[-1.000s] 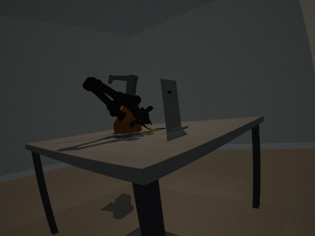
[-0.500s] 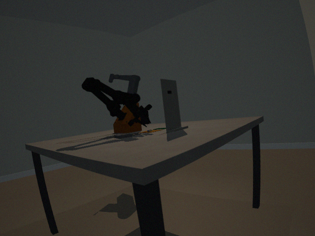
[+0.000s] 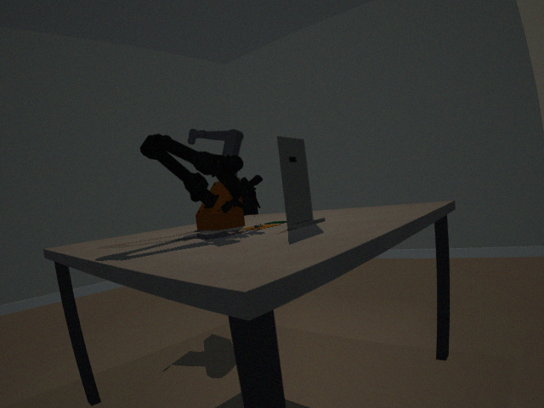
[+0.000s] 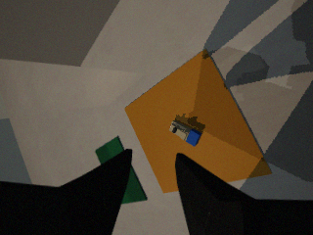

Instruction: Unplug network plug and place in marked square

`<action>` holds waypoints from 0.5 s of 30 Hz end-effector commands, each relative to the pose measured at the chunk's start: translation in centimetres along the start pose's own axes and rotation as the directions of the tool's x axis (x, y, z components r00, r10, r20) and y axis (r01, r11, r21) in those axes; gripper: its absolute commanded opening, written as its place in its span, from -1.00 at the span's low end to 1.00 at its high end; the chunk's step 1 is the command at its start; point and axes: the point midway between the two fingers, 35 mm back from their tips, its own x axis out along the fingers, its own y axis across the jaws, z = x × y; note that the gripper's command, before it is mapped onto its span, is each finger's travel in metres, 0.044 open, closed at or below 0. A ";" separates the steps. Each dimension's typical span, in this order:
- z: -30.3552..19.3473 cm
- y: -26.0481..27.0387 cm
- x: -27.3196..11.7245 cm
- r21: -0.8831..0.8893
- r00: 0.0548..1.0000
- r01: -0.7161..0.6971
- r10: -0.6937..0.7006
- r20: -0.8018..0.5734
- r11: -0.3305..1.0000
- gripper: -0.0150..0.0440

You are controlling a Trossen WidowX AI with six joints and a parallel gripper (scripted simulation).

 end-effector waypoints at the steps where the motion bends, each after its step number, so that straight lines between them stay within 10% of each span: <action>1: 0.2 0.3 -0.4 0.007 1.000 0.001 -0.001 0.005 1.000 0.04; 15: 0.2 1.4 -2.1 0.007 1.000 0.000 0.000 0.003 1.000 0.04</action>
